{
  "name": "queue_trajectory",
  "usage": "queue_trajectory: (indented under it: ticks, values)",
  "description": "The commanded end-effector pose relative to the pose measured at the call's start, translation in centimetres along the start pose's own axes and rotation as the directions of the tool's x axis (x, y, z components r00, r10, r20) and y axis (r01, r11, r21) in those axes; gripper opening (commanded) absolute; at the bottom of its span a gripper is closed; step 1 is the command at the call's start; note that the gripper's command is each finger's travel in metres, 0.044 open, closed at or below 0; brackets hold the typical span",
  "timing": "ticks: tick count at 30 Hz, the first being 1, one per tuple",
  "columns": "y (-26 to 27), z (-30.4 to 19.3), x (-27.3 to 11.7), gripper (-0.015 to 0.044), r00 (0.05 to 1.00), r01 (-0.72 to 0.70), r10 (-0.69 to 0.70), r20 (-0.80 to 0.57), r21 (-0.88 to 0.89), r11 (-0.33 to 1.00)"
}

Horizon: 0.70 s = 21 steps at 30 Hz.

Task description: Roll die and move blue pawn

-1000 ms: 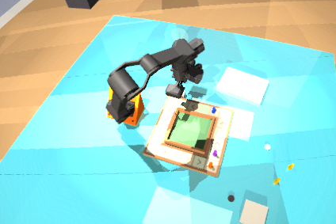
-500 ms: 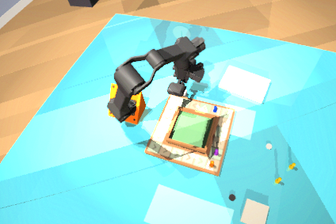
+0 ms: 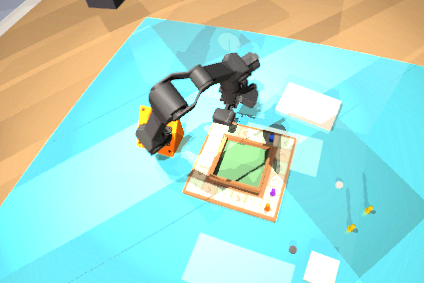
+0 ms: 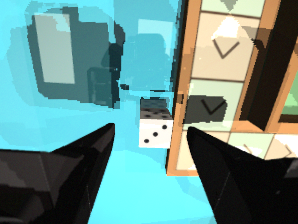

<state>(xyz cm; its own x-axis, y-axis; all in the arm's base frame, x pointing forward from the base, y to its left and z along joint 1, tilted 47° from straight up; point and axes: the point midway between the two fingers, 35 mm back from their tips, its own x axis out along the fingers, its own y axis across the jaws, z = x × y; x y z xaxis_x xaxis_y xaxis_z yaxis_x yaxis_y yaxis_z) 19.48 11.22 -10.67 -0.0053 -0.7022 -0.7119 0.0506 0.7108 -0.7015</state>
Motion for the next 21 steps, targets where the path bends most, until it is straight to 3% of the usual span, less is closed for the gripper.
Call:
queue_trajectory:
  ticks: [1, 8, 14, 21]
  values:
    - [-0.31, -0.33, 1.13, 0.0275, 1.000, 0.016, -0.016, -0.008, -0.013, 1.000]
    - [-0.34, -0.35, 1.68, 0.0275, 1.000, 0.017, -0.017, -0.008, -0.012, 1.000]
    - [-0.34, -0.35, 1.68, 0.0118, 1.000, 0.017, -0.017, -0.008, -0.012, 1.000]
    - [-0.34, -0.35, 1.68, 0.0071, 1.000, 0.017, -0.017, -0.008, -0.012, 1.000]
